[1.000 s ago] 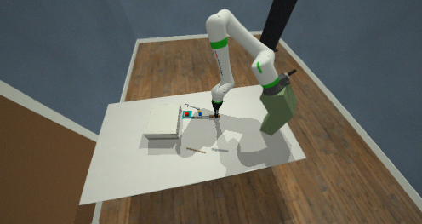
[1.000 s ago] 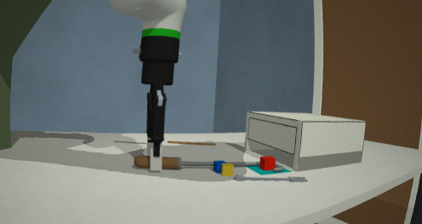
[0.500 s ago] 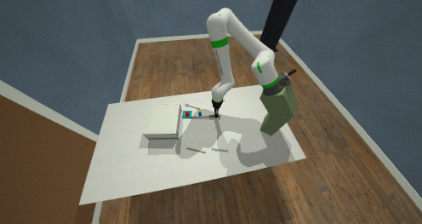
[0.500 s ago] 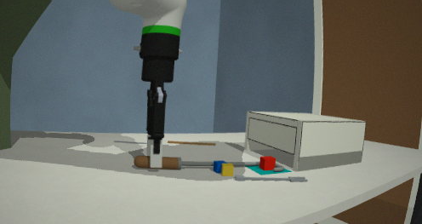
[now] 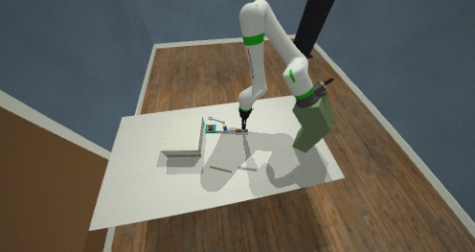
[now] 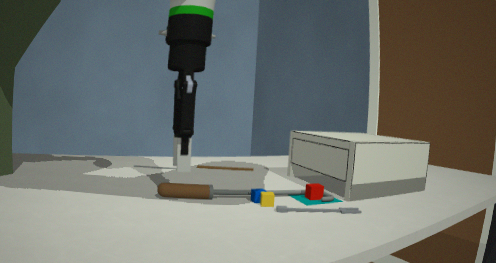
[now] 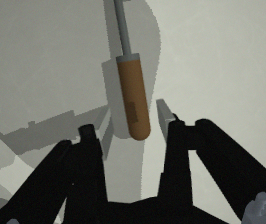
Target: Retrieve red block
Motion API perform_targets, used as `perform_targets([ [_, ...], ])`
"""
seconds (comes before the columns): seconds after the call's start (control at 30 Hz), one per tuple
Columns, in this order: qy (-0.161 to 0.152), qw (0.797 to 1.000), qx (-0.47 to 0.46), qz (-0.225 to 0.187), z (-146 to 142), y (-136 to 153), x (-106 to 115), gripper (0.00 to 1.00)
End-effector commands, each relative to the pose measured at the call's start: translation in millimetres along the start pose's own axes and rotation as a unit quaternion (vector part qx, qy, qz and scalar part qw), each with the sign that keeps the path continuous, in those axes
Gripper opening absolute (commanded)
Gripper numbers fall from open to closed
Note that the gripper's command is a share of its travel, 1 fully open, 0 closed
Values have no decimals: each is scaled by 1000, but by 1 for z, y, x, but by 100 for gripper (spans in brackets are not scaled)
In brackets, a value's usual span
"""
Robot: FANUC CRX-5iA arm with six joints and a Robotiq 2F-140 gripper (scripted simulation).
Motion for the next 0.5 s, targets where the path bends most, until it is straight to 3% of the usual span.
perform_targets([
  [0.0,2,1000,0,-3,0,0,31,33],
  [0.47,2,1000,0,-3,0,-1,77,33],
])
Point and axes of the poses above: the point where the finger pads meet when closed, its own x axis back along the fingers, its own z axis across the jaws, y = z × x, the point moved 2 cm from there along x, back along the fingers, and after that the axes turned 8 degrees about x, right-handed, at the moved point
